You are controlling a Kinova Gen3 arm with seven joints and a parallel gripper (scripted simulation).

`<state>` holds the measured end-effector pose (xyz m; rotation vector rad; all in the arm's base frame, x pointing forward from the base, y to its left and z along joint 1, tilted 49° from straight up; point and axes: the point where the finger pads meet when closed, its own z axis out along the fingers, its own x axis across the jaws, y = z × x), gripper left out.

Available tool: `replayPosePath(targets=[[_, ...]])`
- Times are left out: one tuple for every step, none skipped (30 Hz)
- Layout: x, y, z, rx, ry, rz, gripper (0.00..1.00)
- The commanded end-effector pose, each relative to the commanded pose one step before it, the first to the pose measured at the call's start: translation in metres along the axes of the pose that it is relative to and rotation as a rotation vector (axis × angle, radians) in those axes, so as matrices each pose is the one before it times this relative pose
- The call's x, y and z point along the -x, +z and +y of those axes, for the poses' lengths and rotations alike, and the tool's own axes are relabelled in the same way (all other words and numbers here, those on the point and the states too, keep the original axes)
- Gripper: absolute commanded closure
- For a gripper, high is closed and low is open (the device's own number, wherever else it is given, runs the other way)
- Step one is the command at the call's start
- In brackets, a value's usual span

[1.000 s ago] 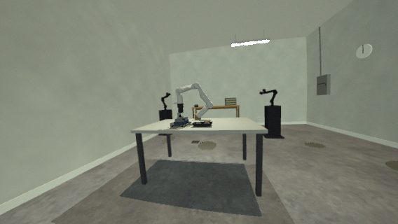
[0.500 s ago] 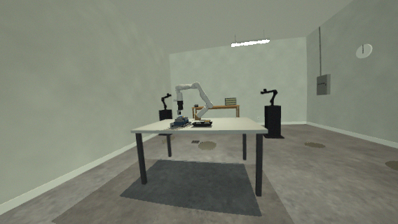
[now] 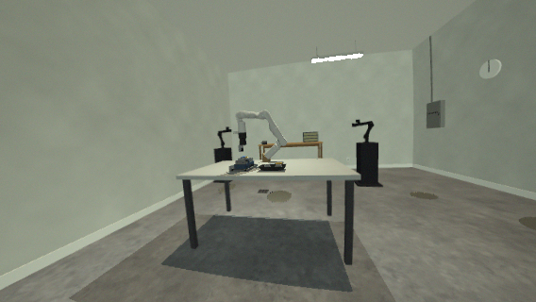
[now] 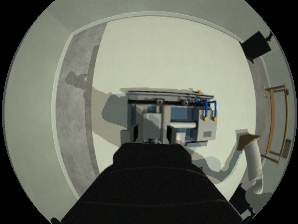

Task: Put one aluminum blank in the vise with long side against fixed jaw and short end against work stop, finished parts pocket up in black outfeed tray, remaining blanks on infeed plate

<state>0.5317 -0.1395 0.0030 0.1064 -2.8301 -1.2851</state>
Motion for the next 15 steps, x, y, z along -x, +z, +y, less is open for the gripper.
replayPosePath(targets=[[0.00094, -0.00262, -0.00062, -0.00266, 0.00023, -0.00413, 0.00], [0.00000, -0.00053, 0.00000, 0.00000, 0.00000, 0.00000, 0.00], [0.00000, -0.00038, 0.00000, 0.00000, 0.00000, 0.00000, 0.00], [0.00000, -0.00024, 0.00000, 0.00000, 0.00000, 0.00000, 0.00], [0.00000, -0.00013, 0.00000, 0.00000, 0.00000, 0.00000, 0.00], [0.00000, -0.00005, 0.00000, 0.00000, 0.00000, 0.00000, 0.00], [0.00000, -0.00001, 0.00000, 0.00000, 0.00000, 0.00000, 0.00], [0.00000, 0.00000, 0.00000, 0.00000, 0.00000, 0.00000, 1.00], [0.00000, 0.00000, 0.00000, 0.00000, 0.00000, 0.00000, 1.00], [0.00000, 0.00000, 0.00000, 0.00000, 0.00000, 0.00000, 1.00], [0.00000, 0.00000, 0.00000, 0.00000, 0.00000, 0.00000, 1.00], [0.00000, 0.00000, 0.00000, 0.00000, 0.00000, 0.00000, 1.00], [0.00000, 0.00000, 0.00000, 0.00000, 0.00000, 0.00000, 1.00], [0.00000, 0.00000, 0.00000, 0.00000, 0.00000, 0.00000, 1.00], [0.00000, 0.00000, 0.00000, 0.00000, 0.00000, 0.00000, 1.00]])
